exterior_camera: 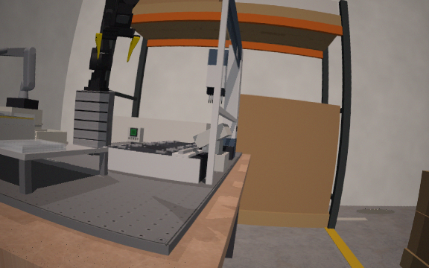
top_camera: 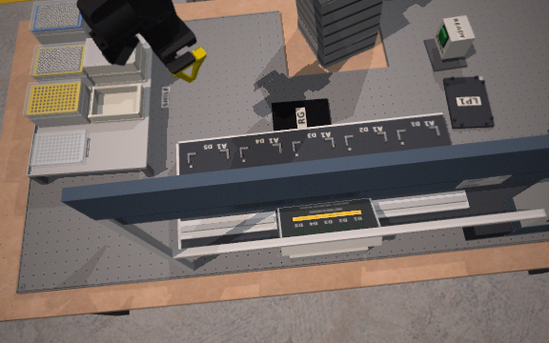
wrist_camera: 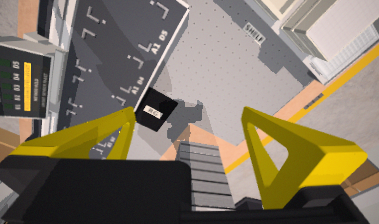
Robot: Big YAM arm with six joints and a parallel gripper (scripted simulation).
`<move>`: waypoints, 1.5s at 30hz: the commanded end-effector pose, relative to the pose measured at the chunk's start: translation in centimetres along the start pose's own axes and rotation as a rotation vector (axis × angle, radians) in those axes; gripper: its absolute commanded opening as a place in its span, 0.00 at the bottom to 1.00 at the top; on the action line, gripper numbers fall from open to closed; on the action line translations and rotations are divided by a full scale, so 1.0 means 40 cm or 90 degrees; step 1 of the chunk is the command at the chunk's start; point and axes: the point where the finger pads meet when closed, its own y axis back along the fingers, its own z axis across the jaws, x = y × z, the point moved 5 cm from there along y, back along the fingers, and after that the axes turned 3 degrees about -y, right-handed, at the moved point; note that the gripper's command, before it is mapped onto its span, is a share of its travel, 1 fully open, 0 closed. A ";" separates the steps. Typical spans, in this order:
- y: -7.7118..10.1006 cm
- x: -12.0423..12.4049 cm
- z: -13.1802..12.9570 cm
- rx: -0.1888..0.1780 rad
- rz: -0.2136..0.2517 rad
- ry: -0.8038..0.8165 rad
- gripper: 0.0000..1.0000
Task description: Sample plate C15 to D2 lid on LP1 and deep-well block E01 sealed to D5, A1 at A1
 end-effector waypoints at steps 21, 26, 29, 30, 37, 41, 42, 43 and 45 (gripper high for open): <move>0.032 -0.274 -0.120 -0.005 -0.021 -0.287 1.00; 0.032 -0.329 -0.148 -0.005 -0.022 -0.350 1.00; 0.032 -0.363 -0.165 -0.006 -0.022 -0.388 1.00; 0.032 -0.374 -0.171 -0.006 -0.022 -0.401 1.00; 0.033 -0.429 -0.199 -0.005 -0.023 -0.402 1.00; 0.033 -0.473 -0.221 -0.005 -0.023 -0.388 1.00; 0.033 -0.484 -0.226 -0.005 -0.023 -0.388 1.00; 0.033 -0.495 -0.232 -0.004 -0.023 -0.388 1.00; 0.034 -0.517 -0.243 -0.004 -0.024 -0.388 1.00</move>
